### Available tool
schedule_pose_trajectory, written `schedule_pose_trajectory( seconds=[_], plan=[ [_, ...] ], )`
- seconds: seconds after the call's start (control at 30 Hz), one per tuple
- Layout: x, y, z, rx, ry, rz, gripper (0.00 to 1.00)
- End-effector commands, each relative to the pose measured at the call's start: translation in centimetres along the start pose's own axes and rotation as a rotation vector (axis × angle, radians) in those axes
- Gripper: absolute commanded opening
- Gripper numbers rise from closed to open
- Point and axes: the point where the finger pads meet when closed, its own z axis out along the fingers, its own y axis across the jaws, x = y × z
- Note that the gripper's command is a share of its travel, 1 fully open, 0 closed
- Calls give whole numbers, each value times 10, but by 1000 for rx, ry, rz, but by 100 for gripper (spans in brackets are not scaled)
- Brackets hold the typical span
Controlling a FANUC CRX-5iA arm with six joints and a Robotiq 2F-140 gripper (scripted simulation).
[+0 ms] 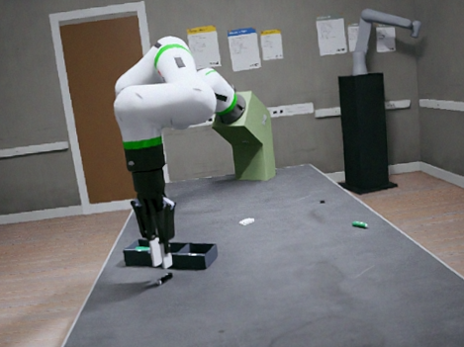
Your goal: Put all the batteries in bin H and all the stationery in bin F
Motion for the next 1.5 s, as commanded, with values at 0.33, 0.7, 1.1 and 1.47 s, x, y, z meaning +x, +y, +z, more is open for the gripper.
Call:
schedule_pose_trajectory(
  seconds=[0.33,0.7,1.1,1.47],
  plan=[
    [1,0,31,0,1,0,26],
    [1,0,41,0,1,0,26],
    [1,0,41,0,1,0,26],
    [1,0,41,0,1,0,15]
  ],
)
